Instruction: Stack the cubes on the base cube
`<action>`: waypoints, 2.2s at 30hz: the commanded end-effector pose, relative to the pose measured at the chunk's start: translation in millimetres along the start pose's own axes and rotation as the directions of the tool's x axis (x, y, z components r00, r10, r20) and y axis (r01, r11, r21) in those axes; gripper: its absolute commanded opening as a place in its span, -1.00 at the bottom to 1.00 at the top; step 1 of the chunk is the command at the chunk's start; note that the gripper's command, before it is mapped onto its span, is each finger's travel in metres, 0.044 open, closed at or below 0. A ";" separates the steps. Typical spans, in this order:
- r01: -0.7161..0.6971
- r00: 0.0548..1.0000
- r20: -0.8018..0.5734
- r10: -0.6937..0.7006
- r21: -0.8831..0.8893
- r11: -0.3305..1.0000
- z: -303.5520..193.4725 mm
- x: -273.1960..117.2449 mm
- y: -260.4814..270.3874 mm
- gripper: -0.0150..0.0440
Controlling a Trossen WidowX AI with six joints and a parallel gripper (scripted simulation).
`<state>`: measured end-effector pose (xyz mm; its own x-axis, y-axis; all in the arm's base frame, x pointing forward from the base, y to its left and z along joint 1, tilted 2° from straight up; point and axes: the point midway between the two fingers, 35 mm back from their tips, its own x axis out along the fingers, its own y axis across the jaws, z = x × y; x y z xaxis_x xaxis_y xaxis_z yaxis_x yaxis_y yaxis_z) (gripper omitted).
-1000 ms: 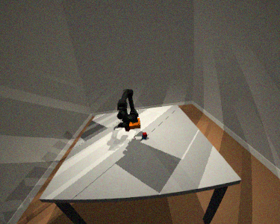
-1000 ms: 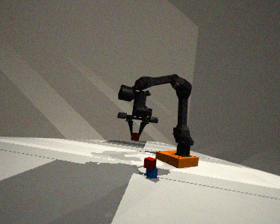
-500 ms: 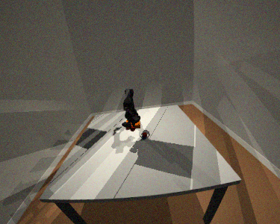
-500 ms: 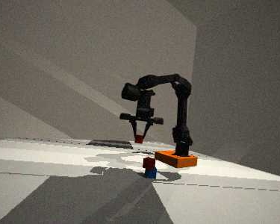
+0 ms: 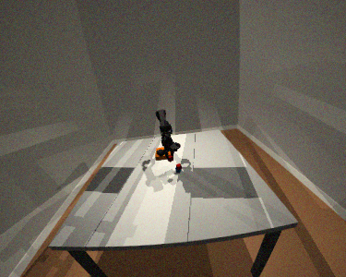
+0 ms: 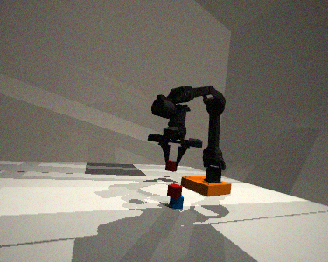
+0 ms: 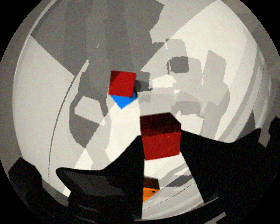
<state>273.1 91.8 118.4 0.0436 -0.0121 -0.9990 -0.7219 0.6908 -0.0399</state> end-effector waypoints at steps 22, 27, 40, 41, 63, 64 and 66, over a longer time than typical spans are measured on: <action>-0.002 1.000 -0.006 0.004 0.271 0.963 16.1 17.9 45.5 -0.14; -0.003 1.000 -0.007 0.005 0.279 0.960 14.8 32.7 46.0 -0.14; -0.003 1.000 -0.007 0.005 0.279 0.960 14.7 36.1 46.1 -0.14; -0.003 1.000 -0.006 0.005 0.278 0.961 14.9 37.9 46.0 -0.14; 0.000 1.000 -0.005 0.002 0.263 0.965 16.0 63.8 45.8 -0.14; 0.000 1.000 -0.005 0.002 0.263 0.965 16.0 63.8 45.8 -0.14; 0.000 1.000 -0.005 0.002 0.263 0.965 16.0 64.9 45.8 -0.14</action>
<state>254.6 135.1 54.4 0.0409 -0.0104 -0.9991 -0.5097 0.8599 -0.0298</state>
